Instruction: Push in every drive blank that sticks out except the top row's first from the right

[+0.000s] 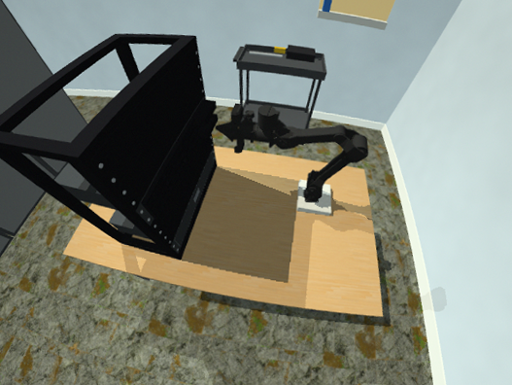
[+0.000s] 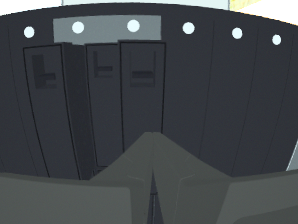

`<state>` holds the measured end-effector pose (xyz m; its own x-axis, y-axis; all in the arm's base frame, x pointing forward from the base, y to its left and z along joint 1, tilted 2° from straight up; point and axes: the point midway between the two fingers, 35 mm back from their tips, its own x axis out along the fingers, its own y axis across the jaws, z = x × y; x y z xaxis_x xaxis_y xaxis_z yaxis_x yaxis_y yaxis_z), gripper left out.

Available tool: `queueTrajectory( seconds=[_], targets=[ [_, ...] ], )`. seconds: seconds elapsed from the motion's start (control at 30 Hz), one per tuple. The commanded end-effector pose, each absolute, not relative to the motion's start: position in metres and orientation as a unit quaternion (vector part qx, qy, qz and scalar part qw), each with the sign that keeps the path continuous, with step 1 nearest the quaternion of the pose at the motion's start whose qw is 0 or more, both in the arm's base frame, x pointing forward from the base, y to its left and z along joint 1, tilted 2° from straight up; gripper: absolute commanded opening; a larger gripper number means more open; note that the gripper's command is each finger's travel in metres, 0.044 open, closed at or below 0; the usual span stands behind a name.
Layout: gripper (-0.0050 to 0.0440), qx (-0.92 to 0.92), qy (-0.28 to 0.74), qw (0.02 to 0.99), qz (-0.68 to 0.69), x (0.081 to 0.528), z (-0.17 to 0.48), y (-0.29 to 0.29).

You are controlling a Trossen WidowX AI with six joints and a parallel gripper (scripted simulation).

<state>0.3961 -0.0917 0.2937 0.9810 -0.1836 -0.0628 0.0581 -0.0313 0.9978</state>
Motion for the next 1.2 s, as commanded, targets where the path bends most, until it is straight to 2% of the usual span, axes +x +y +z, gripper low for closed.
queueTrajectory(
  seconds=[0.0,1.17],
  targets=[
    [0.0,0.711,-0.053,0.697,-0.079,0.397,0.308,-0.092],
    [0.0,0.711,-0.053,0.697,-0.079,0.411,0.308,-0.094]
  ],
)
